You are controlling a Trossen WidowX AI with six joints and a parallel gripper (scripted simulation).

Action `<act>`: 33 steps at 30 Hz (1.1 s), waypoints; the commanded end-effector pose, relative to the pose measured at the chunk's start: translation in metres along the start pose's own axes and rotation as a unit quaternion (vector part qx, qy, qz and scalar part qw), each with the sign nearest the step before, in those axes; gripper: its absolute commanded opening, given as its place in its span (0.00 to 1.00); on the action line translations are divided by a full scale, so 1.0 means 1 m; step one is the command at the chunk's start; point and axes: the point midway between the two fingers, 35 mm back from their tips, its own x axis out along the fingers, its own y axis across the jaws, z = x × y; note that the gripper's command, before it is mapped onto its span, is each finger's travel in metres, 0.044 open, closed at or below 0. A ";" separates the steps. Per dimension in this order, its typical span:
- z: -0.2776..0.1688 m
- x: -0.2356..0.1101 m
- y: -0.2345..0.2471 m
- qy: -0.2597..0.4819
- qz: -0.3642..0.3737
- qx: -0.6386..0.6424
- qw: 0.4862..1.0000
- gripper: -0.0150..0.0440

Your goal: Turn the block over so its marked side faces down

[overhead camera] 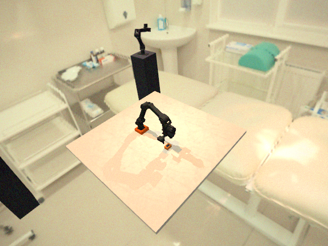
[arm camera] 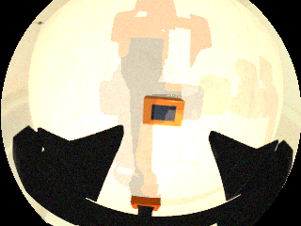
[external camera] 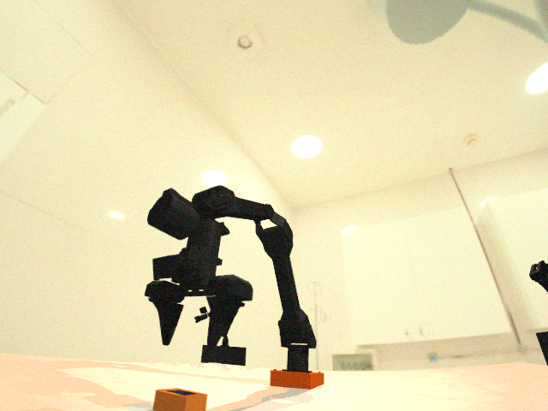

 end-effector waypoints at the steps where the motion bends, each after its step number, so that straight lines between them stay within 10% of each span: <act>1: -0.001 0.026 0.002 0.003 0.003 0.004 1.000 1.00; 33: 0.000 0.075 0.002 0.003 0.003 0.004 1.000 1.00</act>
